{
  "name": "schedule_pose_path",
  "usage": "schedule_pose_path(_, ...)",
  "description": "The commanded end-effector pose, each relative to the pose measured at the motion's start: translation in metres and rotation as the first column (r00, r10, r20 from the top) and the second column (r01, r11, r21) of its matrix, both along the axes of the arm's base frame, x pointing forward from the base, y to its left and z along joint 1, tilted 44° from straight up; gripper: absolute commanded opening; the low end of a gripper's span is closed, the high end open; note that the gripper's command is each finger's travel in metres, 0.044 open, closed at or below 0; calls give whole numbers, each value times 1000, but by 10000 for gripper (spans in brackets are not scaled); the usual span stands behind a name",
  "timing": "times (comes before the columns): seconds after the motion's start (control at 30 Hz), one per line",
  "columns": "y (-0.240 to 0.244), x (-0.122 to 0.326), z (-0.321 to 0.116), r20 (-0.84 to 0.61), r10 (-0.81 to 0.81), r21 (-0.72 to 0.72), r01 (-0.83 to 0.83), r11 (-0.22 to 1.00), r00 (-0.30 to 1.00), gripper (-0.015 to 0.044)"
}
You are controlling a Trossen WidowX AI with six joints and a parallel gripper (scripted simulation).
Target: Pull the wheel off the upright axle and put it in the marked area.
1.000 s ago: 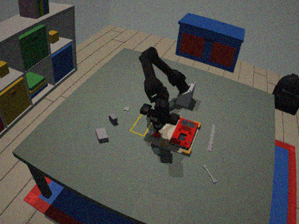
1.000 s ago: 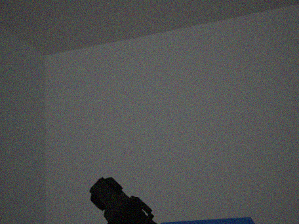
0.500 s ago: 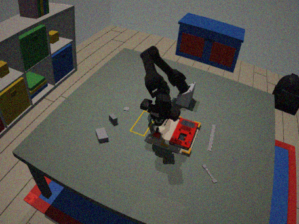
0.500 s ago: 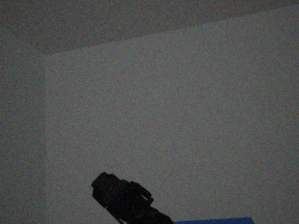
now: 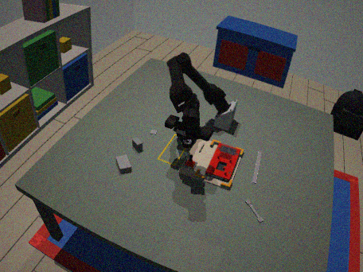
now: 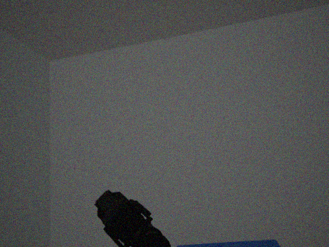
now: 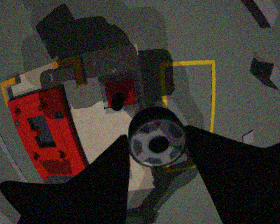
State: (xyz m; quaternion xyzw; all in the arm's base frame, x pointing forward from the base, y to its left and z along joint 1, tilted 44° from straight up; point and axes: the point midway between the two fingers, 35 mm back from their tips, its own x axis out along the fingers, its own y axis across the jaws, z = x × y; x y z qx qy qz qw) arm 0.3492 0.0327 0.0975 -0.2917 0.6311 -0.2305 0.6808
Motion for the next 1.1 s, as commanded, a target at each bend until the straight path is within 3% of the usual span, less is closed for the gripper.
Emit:
schedule_pose_path(0.0, -12, -8, 10, -7, 0, -8, 0, 1000, 1000, 0)
schedule_pose_path(0.7, -50, -45, 47, -7, -2, -8, 2, 1000, 1000, 0)
schedule_pose_path(1.07, -60, -45, 39, -6, -2, -9, 2, 1000, 1000, 0)
